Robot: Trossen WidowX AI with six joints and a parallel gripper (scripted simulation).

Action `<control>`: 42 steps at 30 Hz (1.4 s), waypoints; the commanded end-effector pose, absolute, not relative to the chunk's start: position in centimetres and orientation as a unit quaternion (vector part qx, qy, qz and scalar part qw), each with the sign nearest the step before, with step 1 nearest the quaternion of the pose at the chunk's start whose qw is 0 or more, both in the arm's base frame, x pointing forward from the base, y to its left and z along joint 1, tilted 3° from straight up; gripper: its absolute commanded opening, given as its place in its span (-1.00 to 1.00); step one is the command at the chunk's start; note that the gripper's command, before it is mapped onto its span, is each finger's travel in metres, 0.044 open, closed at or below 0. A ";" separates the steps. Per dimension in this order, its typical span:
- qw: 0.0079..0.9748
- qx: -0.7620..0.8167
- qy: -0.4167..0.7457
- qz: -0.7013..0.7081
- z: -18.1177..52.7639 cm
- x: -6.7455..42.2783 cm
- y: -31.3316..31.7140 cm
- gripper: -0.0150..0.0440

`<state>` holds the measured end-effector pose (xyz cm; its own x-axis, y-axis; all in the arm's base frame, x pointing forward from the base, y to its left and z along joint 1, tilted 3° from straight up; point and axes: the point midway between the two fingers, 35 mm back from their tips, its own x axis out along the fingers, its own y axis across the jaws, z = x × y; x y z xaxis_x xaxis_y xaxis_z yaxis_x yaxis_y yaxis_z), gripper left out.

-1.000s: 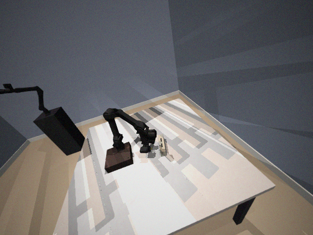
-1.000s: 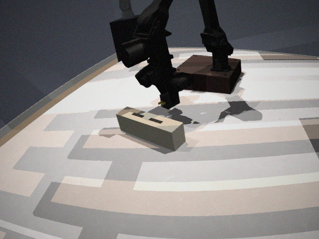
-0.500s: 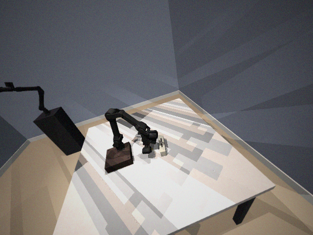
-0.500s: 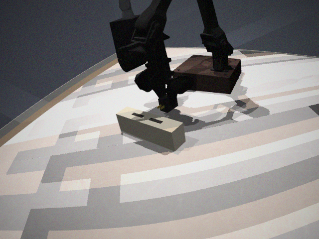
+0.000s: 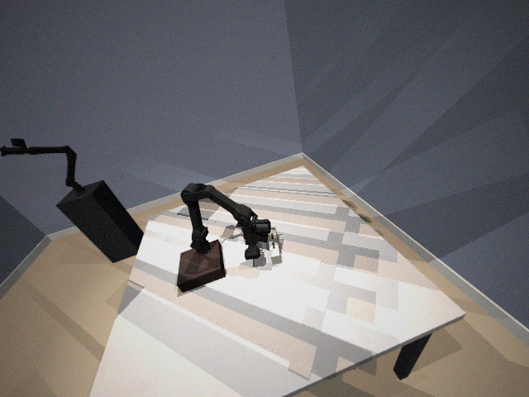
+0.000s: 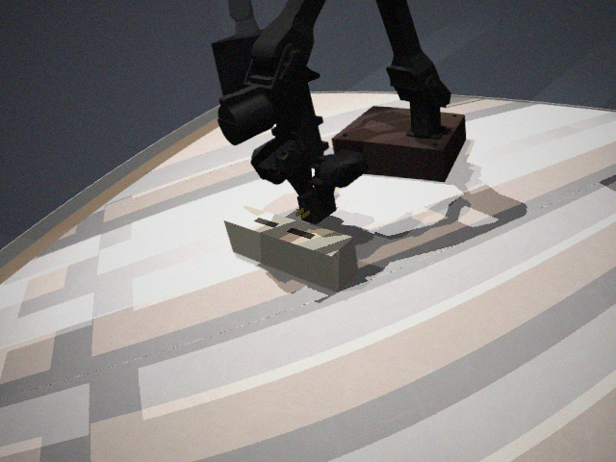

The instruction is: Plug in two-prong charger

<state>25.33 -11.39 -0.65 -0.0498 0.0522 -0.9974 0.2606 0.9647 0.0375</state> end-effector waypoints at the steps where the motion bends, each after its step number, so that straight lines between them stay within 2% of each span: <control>1: 0.680 0.103 0.722 -0.073 -0.8 26.0 -11.6 -0.49; 21: 0.682 0.091 0.723 -0.061 -1.1 28.1 -12.2 -0.49; 42: 0.682 0.091 0.723 -0.061 -1.1 28.3 -12.3 -0.49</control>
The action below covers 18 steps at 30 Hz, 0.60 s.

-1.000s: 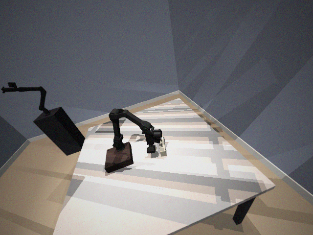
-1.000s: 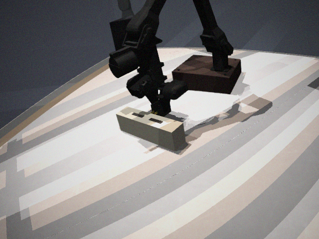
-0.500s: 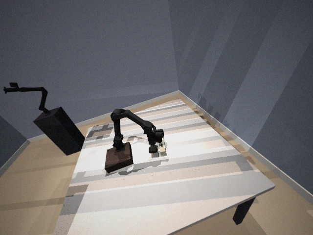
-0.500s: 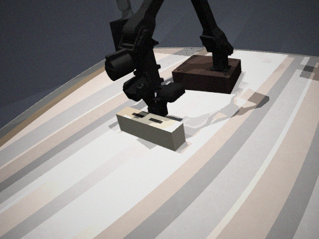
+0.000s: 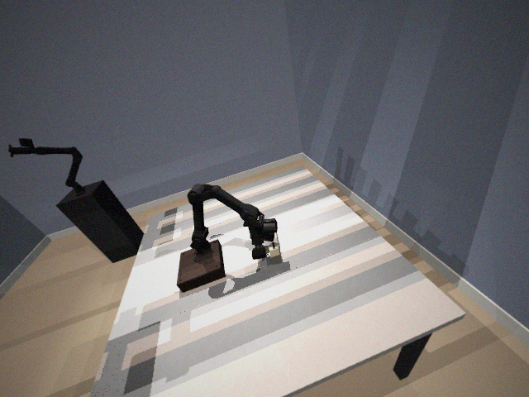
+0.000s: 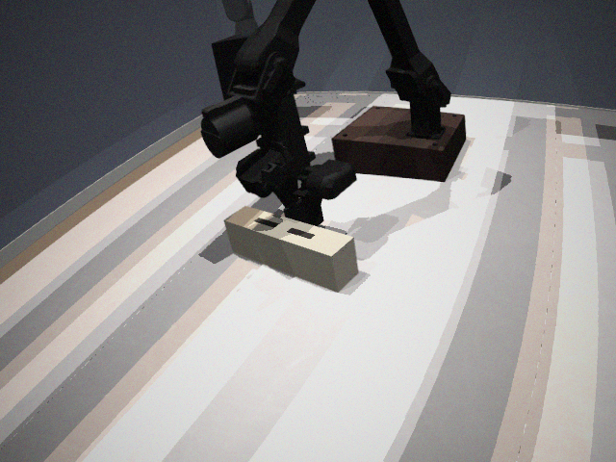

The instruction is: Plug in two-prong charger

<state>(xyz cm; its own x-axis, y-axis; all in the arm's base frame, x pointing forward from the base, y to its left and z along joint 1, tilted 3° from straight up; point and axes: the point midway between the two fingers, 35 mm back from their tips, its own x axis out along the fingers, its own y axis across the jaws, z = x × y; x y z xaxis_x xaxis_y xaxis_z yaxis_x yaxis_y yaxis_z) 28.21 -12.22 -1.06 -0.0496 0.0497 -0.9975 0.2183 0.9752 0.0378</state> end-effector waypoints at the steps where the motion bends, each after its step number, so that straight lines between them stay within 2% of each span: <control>1: 0.682 0.091 0.723 -0.061 -1.1 28.3 -12.3 -0.49; 18: 0.682 0.091 0.723 -0.061 -1.1 28.7 -12.4 -0.49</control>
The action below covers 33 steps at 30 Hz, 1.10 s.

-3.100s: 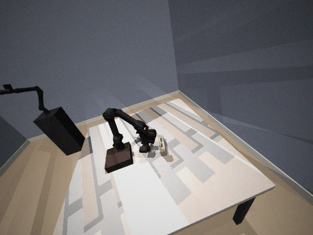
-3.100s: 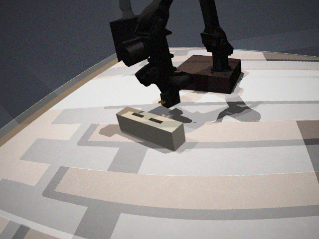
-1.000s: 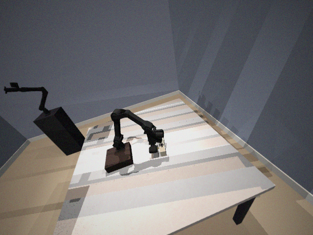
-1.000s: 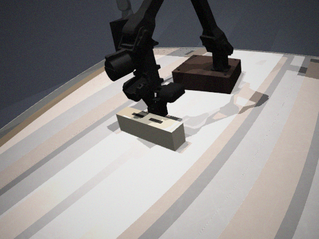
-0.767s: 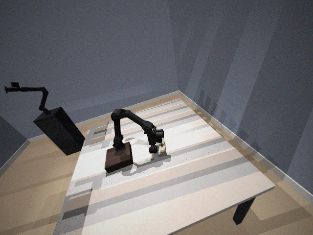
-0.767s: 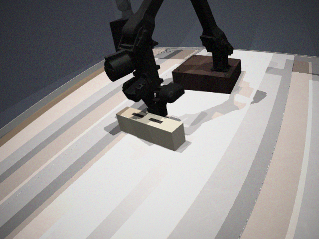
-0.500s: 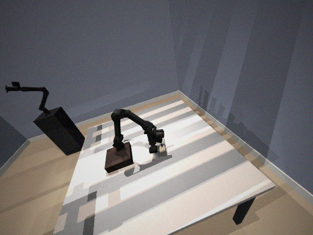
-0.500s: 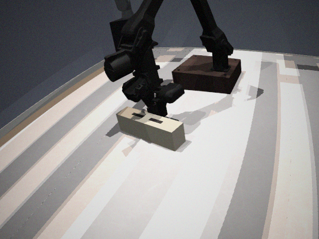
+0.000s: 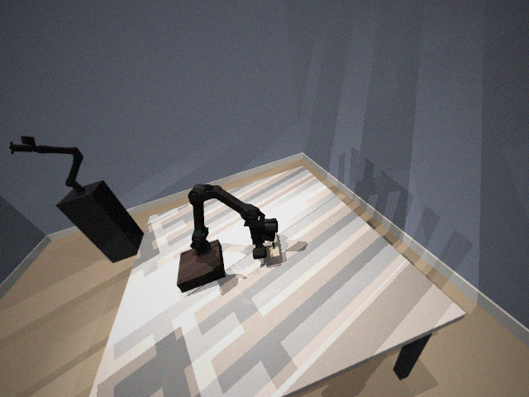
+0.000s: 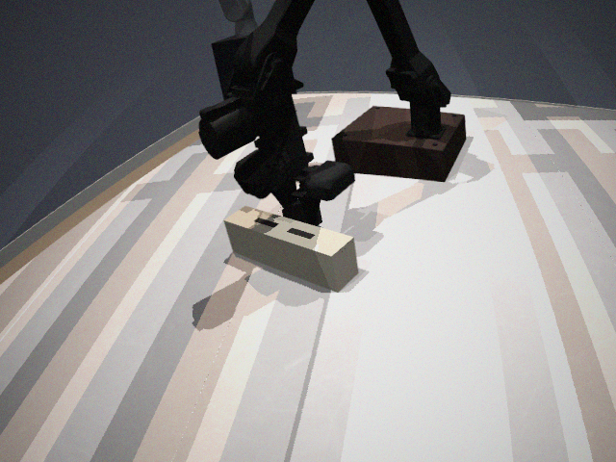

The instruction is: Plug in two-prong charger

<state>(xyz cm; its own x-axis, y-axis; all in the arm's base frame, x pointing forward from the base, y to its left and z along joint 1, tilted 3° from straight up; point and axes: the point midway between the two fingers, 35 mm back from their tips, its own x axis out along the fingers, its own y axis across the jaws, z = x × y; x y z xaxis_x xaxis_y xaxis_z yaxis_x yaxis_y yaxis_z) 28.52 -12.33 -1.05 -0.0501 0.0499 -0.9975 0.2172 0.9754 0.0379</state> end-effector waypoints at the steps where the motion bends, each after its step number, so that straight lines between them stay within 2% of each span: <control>1: 0.682 0.091 0.723 -0.061 -1.1 28.7 -12.4 -0.49; 33: 0.683 0.091 0.723 -0.061 -1.1 29.2 -12.5 -0.49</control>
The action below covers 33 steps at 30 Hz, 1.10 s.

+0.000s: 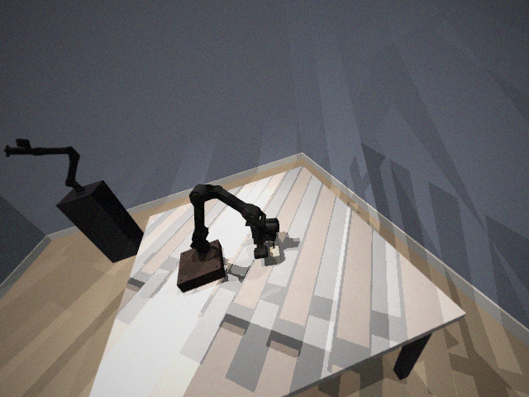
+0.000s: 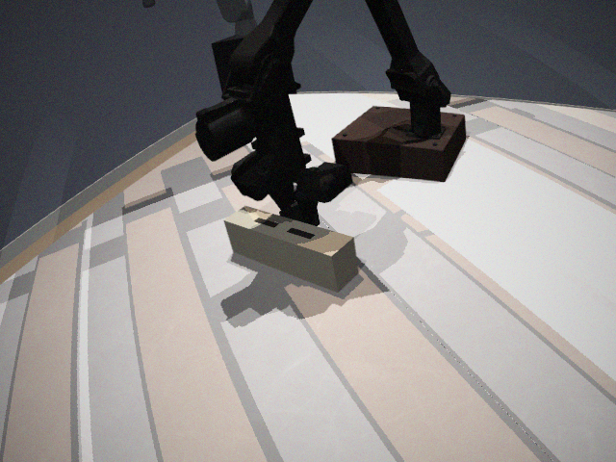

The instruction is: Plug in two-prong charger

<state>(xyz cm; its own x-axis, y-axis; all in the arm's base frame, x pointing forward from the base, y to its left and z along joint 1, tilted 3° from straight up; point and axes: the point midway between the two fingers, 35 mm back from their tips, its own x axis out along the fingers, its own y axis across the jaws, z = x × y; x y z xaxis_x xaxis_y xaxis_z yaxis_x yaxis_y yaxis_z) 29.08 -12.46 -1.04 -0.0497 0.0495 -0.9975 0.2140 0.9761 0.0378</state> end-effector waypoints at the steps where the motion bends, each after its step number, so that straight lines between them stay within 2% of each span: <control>1: 0.683 0.091 0.723 -0.061 -1.1 29.3 -12.5 -0.49; 33: 0.683 0.090 0.722 -0.061 -1.0 30.2 -12.8 -0.49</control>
<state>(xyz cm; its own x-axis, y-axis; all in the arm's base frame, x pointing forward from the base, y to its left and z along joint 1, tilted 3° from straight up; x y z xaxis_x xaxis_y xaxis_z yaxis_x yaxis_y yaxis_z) 29.96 -12.67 -1.00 -0.0492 0.0489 -0.9976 0.2099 0.9770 0.0375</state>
